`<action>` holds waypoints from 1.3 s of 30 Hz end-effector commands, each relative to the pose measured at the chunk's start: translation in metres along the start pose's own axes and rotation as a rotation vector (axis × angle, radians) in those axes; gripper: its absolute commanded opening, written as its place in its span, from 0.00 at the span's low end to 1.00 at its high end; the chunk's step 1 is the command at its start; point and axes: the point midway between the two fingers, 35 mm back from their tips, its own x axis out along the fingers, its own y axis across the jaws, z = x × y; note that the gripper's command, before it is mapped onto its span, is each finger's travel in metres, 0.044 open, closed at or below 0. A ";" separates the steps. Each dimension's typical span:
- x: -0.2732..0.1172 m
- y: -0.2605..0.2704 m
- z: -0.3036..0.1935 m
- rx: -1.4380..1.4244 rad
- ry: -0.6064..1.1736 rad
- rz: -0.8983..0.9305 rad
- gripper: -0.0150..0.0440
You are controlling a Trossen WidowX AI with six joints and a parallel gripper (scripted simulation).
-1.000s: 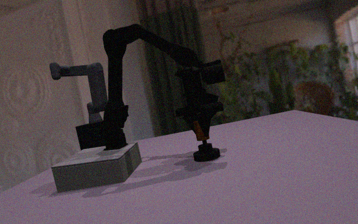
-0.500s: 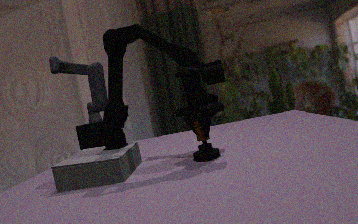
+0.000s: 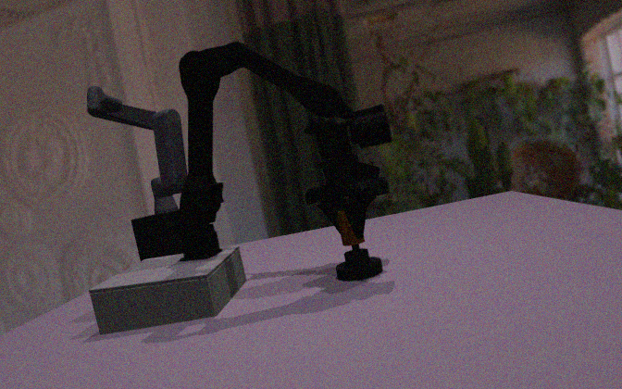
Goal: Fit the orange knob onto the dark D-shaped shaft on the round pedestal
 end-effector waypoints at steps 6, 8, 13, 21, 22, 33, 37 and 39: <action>0.001 0.001 0.000 0.038 -0.002 0.003 0.25; 0.001 0.001 0.000 0.038 -0.002 0.003 0.25; 0.001 0.001 0.000 -0.031 -0.002 0.003 0.25; -0.008 -0.001 0.001 0.000 -0.002 0.003 0.25; -0.007 0.000 0.001 -0.012 -0.002 0.003 0.25; -0.006 -0.004 0.004 -0.053 -0.002 0.002 0.25; -0.004 -0.005 0.005 -0.053 -0.002 0.002 0.25; -0.002 -0.005 0.005 -0.053 -0.002 0.002 0.25</action>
